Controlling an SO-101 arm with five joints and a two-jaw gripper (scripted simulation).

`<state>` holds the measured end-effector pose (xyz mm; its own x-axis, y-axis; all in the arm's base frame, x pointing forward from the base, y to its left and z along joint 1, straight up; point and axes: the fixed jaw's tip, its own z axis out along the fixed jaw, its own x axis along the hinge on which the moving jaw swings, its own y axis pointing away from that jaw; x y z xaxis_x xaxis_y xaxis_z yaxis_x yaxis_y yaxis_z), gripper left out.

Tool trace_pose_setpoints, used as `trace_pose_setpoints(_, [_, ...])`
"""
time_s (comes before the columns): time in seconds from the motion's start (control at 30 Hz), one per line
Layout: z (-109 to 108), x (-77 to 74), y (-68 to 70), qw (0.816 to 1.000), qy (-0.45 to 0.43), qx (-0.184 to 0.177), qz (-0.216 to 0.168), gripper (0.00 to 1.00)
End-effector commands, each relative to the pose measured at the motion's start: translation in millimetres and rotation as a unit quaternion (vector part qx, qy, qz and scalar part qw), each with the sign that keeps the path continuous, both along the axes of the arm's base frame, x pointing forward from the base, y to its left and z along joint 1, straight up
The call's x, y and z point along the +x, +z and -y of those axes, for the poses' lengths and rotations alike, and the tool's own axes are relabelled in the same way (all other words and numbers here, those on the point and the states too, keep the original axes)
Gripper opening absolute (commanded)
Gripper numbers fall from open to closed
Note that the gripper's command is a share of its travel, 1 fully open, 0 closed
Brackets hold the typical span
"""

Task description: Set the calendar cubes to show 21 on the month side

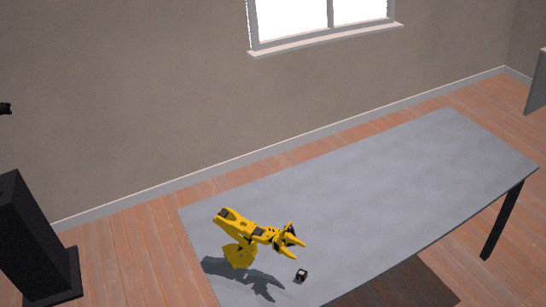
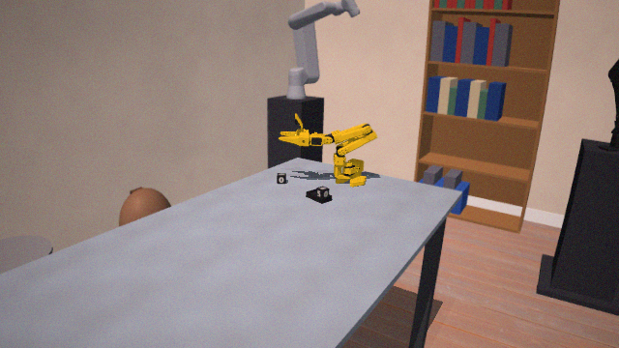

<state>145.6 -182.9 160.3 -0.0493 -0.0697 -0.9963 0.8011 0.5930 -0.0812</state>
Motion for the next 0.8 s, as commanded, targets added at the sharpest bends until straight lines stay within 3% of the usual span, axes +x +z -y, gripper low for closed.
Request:
trace_pose_setpoints(0.0, [6.0,2.0,11.0,0.999,-0.005,-0.017,-0.027,0.35])
trace_pose_setpoints(0.2, [12.5,5.5,6.8,0.992,-0.002,-0.016,-0.121,0.35])
trace_pose_setpoints(0.4, [17.9,7.4,1.2,0.97,0.015,-0.014,-0.242,0.35])
trace_pose_setpoints(0.47, [17.9,7.4,1.2,0.97,0.015,-0.014,-0.242,0.35])
trace_pose_setpoints(0.6, [19.8,7.0,-2.7,0.944,0.037,-0.014,-0.329,0.35])
trace_pose_setpoints(0.77, [19.3,4.2,-7.2,0.898,0.078,-0.014,-0.434,0.35])
